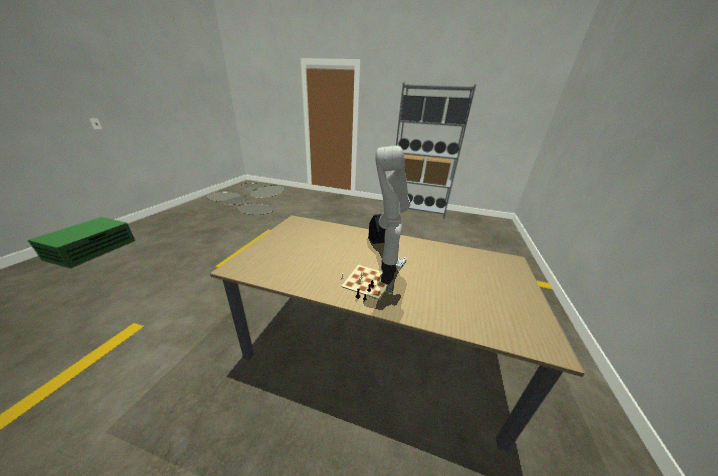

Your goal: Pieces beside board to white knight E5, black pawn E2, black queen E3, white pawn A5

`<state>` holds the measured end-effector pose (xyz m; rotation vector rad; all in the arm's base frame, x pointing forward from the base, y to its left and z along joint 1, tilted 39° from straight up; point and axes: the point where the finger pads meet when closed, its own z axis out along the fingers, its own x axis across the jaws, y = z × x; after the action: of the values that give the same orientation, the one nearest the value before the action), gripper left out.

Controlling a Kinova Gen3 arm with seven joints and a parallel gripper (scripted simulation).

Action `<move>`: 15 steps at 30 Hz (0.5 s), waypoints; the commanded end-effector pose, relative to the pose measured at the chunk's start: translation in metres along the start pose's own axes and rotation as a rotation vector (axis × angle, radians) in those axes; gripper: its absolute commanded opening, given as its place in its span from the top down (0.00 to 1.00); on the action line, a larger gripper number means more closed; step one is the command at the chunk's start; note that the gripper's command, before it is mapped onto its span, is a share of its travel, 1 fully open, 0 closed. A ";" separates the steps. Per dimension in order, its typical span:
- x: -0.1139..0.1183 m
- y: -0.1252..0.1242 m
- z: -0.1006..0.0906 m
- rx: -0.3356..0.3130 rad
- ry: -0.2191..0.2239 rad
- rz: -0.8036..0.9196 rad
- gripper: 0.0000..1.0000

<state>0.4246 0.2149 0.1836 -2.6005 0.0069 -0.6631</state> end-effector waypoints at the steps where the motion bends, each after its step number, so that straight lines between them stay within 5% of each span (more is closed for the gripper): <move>1: 0.000 0.000 0.000 0.000 0.001 0.000 1.00; 15: 0.000 0.000 -0.004 0.000 0.001 0.000 1.00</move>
<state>0.4219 0.2158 0.1858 -2.5972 0.0024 -0.6607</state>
